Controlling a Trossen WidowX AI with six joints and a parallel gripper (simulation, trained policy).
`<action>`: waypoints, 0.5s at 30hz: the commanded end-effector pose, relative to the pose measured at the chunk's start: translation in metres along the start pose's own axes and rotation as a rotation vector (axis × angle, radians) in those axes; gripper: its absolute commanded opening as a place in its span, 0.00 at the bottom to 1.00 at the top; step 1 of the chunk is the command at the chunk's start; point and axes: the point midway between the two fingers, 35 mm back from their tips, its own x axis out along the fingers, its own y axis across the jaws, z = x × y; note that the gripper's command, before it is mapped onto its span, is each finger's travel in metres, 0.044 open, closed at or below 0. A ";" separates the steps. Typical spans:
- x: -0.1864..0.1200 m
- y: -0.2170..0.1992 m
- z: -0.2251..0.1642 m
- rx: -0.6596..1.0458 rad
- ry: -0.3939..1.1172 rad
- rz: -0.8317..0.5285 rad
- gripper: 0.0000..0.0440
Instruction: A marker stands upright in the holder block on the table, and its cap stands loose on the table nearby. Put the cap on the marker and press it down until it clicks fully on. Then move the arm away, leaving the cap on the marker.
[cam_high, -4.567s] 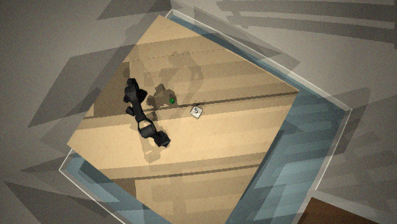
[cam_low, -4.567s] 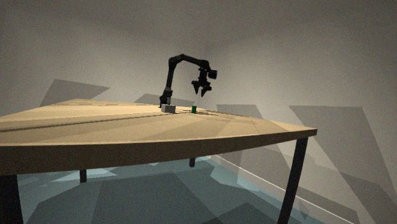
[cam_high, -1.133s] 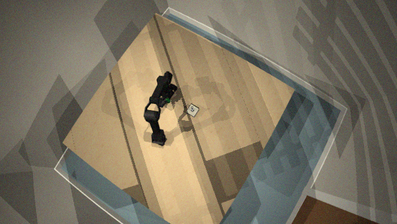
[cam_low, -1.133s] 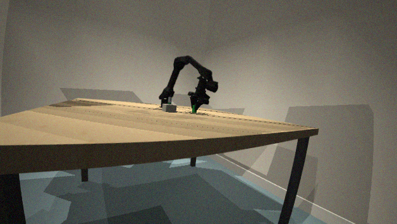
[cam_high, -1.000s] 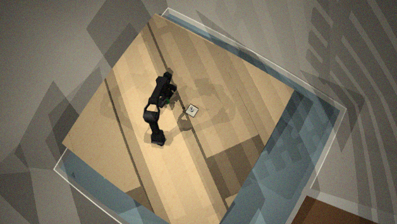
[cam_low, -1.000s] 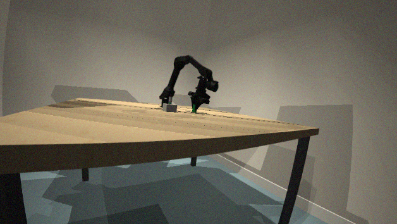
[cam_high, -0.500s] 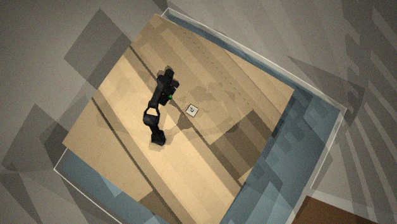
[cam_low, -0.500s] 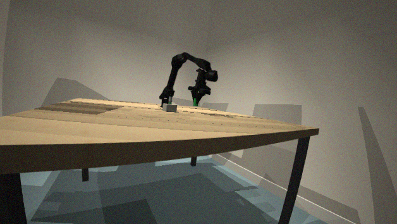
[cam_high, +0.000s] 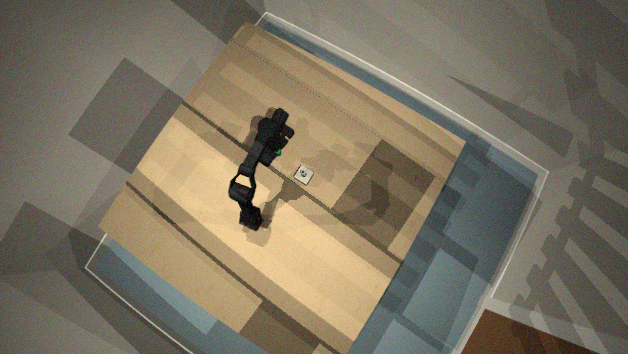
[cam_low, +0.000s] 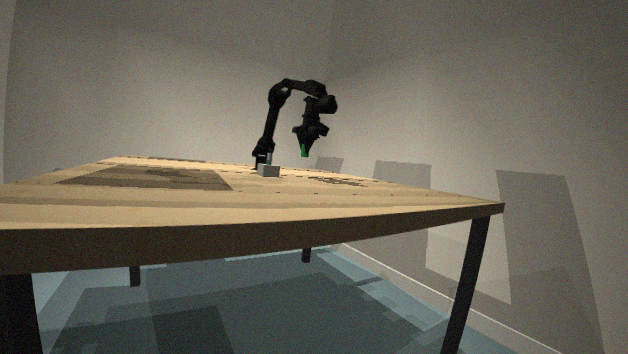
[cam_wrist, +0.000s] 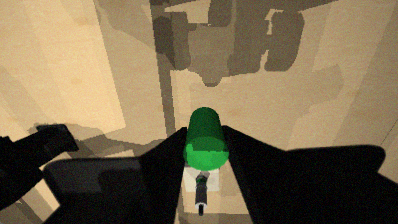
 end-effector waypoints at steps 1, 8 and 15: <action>-0.009 -0.002 -0.010 0.015 -0.013 -0.007 0.21; -0.015 -0.003 -0.031 0.055 -0.016 0.002 0.18; -0.020 -0.003 -0.056 0.101 -0.017 0.013 0.15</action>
